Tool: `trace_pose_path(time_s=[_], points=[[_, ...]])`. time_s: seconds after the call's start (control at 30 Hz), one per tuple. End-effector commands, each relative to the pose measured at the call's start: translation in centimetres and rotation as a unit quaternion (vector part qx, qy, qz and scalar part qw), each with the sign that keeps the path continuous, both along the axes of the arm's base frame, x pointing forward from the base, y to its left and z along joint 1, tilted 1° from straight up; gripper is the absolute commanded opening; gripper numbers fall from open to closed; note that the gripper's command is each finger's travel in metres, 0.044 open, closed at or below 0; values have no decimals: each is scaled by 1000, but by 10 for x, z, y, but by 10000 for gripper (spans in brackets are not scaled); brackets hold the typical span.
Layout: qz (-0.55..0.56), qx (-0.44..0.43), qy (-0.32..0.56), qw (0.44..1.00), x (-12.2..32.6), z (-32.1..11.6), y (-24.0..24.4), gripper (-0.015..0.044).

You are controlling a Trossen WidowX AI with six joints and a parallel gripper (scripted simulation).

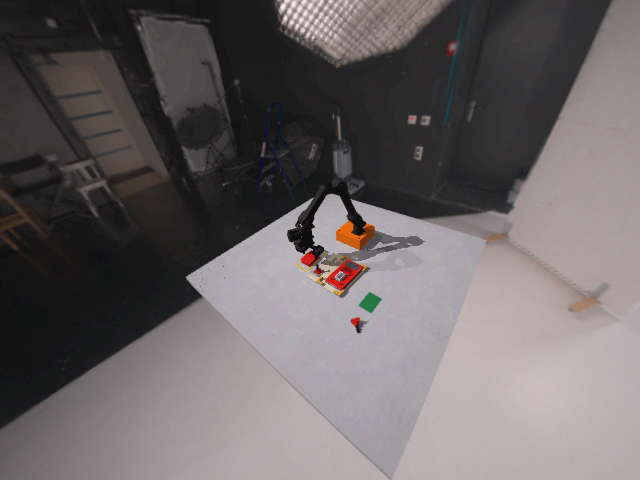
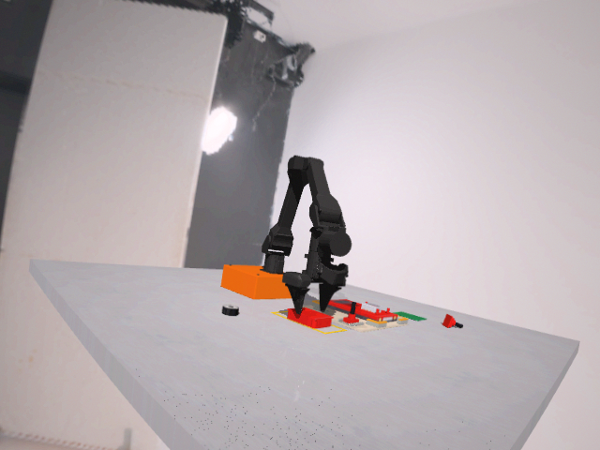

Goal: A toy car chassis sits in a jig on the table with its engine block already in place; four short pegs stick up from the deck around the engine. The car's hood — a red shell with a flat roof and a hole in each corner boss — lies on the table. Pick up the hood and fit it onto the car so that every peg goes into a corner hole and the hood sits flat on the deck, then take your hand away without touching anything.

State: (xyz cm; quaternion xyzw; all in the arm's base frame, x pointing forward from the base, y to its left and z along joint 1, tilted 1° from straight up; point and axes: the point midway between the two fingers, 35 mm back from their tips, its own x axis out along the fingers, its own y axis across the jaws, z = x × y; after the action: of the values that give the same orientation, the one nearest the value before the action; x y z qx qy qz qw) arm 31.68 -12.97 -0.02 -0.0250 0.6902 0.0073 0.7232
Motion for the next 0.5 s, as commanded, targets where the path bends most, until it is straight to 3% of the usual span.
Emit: trace_pose_path(time_s=[0.0, 0.47], points=[[2, -1, 3, 1000, -1, -4, 0, 440], [2, -1, 3, 1000, 0, -11, 0, 440]])
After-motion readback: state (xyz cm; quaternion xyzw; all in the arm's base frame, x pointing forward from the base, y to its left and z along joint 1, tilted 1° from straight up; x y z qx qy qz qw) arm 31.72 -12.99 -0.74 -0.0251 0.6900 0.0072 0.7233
